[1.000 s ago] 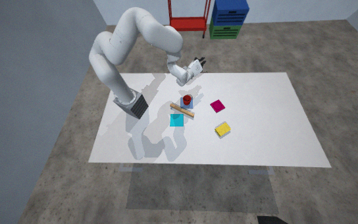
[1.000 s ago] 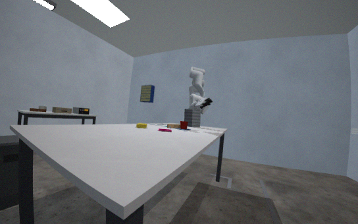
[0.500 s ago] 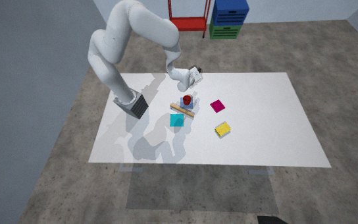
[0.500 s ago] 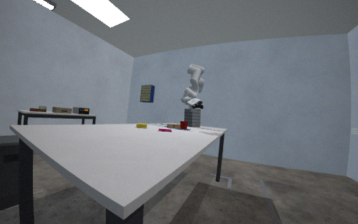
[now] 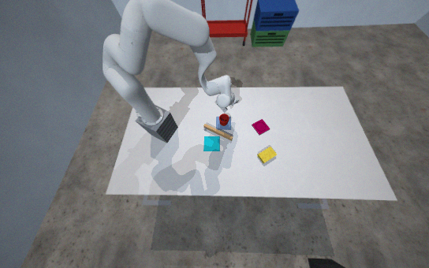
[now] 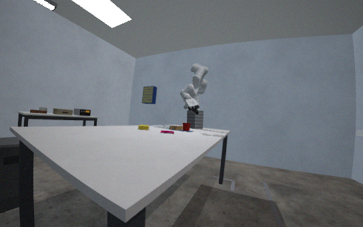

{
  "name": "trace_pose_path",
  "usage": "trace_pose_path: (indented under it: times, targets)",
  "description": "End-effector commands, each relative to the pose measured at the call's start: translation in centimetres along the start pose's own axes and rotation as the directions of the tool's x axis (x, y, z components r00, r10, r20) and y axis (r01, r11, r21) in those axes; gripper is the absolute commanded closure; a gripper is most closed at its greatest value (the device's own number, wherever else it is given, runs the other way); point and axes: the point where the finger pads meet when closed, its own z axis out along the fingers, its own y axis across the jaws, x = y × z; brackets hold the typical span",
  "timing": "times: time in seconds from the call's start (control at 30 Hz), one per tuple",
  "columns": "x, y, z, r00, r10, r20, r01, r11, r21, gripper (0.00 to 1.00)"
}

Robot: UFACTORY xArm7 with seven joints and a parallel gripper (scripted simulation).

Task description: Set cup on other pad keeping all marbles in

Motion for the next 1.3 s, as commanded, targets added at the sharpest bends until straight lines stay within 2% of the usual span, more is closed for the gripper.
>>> trace_pose_path:
  times: [0.0, 0.03, 0.07, 0.13, 0.17, 0.2, 0.23, 0.33, 0.43, 0.47, 0.53, 0.6, 0.7, 1.27]
  targets:
    - [3.0, -1.0, -1.0, 0.973, -0.087, -0.216, 0.097, 0.995, 0.038, 1.0]
    - [3.0, -1.0, -1.0, 0.973, -0.087, -0.216, 0.097, 0.995, 0.038, 1.0]
    - [4.2, -1.6, -1.6, 0.948, -0.123, -0.293, 0.144, 0.988, 0.052, 1.0]
    - [4.2, -1.6, -1.6, 0.948, -0.123, -0.293, 0.144, 0.988, 0.052, 1.0]
    - [5.4, -2.1, -2.1, 0.917, -0.154, -0.367, 0.189, 0.98, 0.06, 1.0]
    - [5.4, -2.1, -2.1, 0.917, -0.154, -0.367, 0.189, 0.98, 0.06, 1.0]
    - [6.6, -2.6, -2.6, 0.882, -0.181, -0.434, 0.231, 0.971, 0.065, 1.0]
    - [6.6, -2.6, -2.6, 0.882, -0.181, -0.434, 0.231, 0.971, 0.065, 1.0]
    - [9.5, -3.9, -3.8, 0.769, -0.236, -0.594, 0.337, 0.939, 0.063, 1.0]
    - [9.5, -3.9, -3.8, 0.769, -0.236, -0.594, 0.337, 0.939, 0.063, 1.0]
    - [10.8, -4.6, -4.4, 0.704, -0.254, -0.663, 0.385, 0.921, 0.056, 1.0]
    - [11.6, -5.0, -4.8, 0.661, -0.264, -0.702, 0.414, 0.909, 0.049, 1.0]
    - [12.0, -5.1, -5.0, 0.64, -0.268, -0.72, 0.428, 0.903, 0.045, 1.0]
    - [12.0, -5.2, -5.0, 0.64, -0.268, -0.72, 0.428, 0.903, 0.045, 1.0]
